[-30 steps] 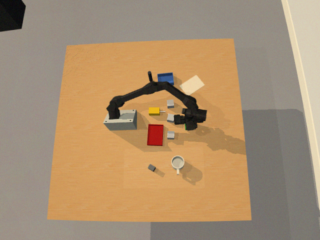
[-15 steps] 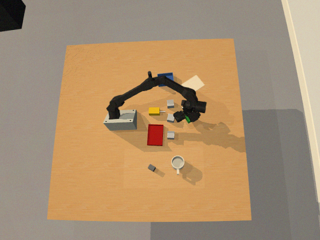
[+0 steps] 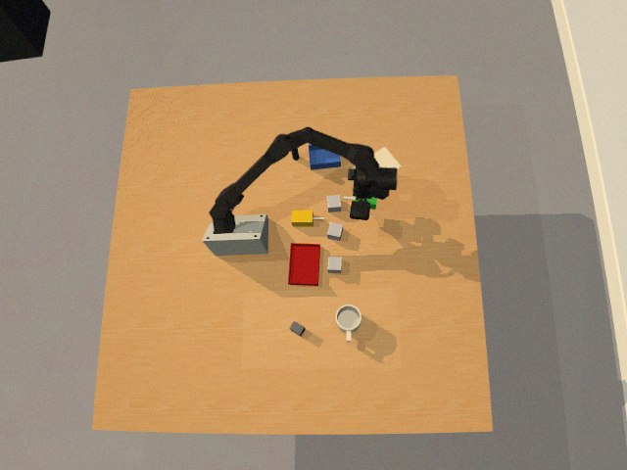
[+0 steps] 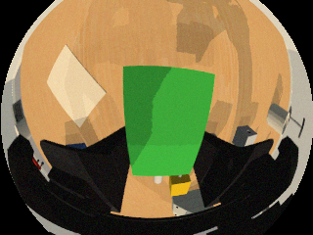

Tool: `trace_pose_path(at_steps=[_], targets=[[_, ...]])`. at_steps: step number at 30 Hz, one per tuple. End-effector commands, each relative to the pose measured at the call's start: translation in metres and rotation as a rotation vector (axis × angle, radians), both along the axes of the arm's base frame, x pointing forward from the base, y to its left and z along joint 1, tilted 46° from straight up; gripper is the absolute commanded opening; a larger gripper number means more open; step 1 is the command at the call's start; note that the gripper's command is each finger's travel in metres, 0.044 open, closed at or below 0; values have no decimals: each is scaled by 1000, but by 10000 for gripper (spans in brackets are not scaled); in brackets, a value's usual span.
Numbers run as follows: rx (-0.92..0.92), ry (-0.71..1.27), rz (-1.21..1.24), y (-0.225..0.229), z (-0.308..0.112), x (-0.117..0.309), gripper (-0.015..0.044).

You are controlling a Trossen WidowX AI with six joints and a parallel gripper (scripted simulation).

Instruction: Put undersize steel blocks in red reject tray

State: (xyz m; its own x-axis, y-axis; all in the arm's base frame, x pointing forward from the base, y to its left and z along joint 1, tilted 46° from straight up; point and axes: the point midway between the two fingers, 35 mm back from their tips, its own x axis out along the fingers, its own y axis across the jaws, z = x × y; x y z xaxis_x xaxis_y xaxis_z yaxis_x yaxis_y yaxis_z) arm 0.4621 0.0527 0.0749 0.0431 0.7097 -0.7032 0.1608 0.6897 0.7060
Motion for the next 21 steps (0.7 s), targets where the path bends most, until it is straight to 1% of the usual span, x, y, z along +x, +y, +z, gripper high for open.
trace_pose_path(at_steps=[1,8,11,21], targets=[[-2,-157,147,9,20,-7,0],[-2,-157,147,9,20,-7,0],[-2,-158,148,17,12,-4,0],[-2,-160,149,25,5,-2,0]])
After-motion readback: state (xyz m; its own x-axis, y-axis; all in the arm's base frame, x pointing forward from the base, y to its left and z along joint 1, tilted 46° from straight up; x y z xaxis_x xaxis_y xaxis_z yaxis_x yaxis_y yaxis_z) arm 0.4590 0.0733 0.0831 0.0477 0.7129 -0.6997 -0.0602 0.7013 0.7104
